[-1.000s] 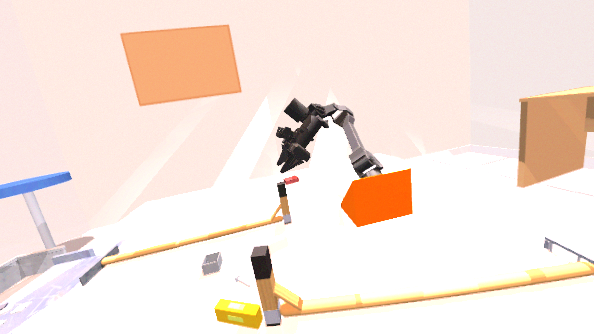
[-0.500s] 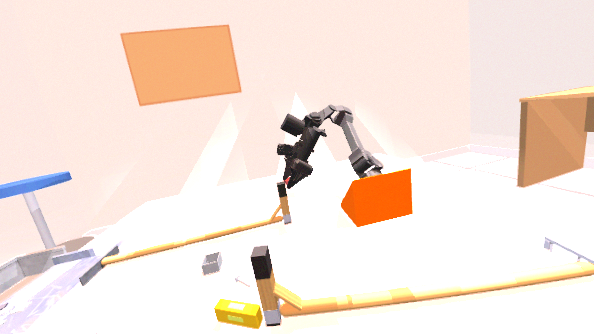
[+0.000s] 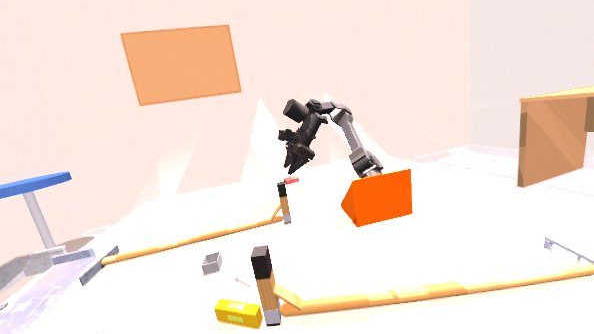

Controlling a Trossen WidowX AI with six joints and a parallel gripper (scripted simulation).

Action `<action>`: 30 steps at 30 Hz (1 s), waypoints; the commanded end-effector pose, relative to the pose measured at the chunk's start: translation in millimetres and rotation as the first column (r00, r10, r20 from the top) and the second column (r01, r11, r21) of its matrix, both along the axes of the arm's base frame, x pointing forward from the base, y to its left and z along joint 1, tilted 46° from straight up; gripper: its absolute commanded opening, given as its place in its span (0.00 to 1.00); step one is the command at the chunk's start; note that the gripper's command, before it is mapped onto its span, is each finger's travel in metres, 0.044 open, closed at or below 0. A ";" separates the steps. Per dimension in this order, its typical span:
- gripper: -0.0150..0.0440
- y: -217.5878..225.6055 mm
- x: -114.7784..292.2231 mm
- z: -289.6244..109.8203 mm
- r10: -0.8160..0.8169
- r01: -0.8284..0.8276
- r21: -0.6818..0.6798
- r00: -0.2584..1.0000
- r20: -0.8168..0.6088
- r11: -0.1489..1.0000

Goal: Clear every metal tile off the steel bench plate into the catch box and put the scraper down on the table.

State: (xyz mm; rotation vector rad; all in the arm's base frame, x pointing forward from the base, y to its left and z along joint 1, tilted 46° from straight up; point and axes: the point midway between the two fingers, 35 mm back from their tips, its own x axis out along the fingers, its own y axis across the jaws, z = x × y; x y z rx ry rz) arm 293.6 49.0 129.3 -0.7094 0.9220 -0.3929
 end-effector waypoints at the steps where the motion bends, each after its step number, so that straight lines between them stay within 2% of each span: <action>1: 1.00 2.7 -0.9 5.2 -0.004 0.004 -0.003 1.000 0.009 1.000; 15: 1.00 -23.6 -3.3 -21.4 -0.004 0.004 -0.004 1.000 0.010 1.000; 30: 1.00 -32.8 7.3 -33.2 -0.006 0.006 0.001 1.000 0.007 1.000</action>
